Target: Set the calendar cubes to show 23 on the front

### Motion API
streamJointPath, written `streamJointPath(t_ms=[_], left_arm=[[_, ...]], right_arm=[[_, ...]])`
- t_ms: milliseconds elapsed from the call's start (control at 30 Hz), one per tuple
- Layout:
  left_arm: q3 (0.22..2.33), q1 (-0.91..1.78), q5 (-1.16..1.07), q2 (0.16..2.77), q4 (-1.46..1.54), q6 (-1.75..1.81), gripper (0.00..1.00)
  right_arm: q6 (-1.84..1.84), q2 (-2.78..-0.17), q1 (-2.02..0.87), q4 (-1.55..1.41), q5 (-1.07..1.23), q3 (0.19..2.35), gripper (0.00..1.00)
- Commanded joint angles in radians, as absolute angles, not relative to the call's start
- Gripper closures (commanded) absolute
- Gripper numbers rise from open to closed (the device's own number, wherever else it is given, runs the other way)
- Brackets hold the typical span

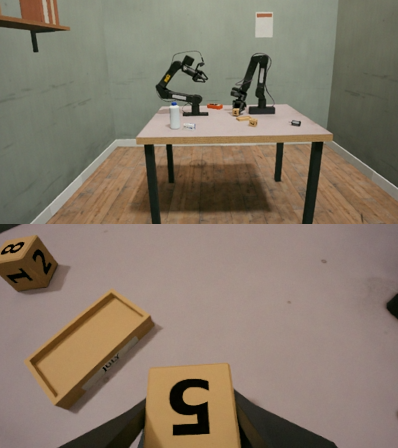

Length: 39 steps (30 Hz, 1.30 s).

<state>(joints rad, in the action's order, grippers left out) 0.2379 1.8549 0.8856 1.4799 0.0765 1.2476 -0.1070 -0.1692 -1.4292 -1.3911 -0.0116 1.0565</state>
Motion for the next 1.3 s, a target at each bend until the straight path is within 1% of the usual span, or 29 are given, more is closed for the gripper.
streamJointPath(t_ms=[0,1267], left_arm=[[0.229,1.851,0.915,1.475,0.048,1.244,0.60],[0.208,1.868,0.926,1.577,-0.041,1.264,0.60]], right_arm=[[-0.109,-0.161,-1.435,-1.393,-0.013,1.073,0.00],[-0.109,-0.161,-1.435,-1.393,-0.013,1.073,0.00]])
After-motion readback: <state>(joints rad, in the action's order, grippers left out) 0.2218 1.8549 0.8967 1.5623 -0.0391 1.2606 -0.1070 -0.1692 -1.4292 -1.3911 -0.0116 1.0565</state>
